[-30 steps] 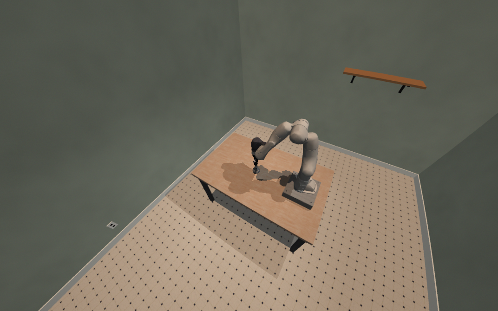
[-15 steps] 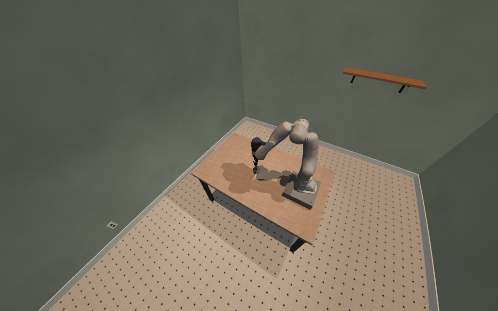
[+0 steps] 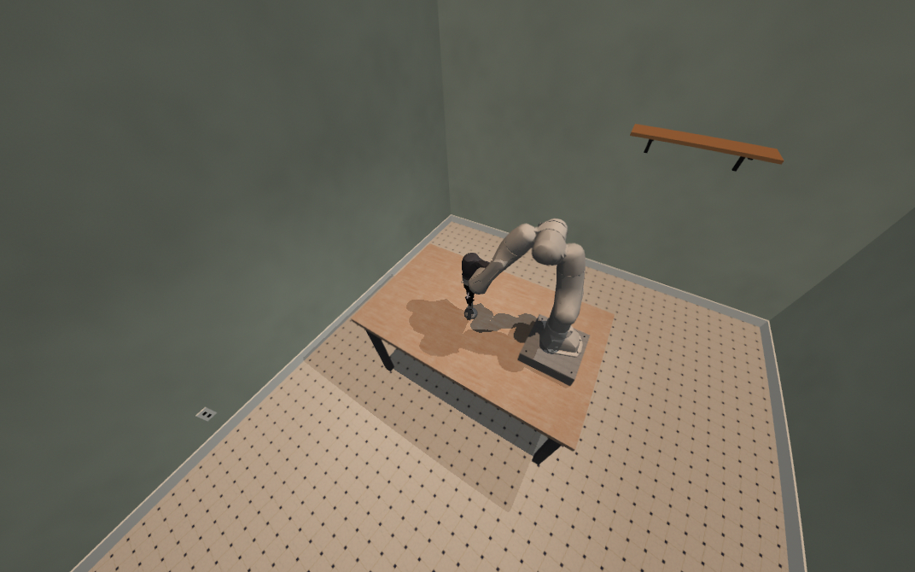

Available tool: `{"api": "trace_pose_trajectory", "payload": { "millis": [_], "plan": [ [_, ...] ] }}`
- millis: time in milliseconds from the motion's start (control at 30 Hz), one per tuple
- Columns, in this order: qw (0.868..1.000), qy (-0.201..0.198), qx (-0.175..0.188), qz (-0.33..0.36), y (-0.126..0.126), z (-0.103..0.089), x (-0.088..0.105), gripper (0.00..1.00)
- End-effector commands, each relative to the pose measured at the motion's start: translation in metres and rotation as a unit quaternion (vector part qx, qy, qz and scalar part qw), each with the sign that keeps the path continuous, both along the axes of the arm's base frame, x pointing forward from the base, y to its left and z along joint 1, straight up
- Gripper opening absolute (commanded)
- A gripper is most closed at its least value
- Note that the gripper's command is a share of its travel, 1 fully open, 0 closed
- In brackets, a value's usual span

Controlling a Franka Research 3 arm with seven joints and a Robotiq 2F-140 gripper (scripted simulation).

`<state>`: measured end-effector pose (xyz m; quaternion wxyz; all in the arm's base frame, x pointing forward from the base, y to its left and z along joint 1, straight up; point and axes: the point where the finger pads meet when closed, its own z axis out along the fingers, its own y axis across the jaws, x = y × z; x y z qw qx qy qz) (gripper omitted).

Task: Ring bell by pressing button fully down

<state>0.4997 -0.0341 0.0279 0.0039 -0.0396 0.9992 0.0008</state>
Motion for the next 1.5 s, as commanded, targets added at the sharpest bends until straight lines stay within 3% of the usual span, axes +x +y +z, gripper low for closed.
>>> {"api": "trace_pose_trajectory", "payload": {
  "millis": [0, 900, 1467],
  "plan": [
    [1.0, 0.0, 0.001, -0.003, 0.002, -0.001, -0.0004, 0.0],
    [1.0, 0.0, 0.001, -0.003, 0.002, -0.0012, -0.0004, 0.0],
    [1.0, 0.0, 0.001, -0.003, 0.002, -0.011, -0.0003, 0.0]
  ]
}}
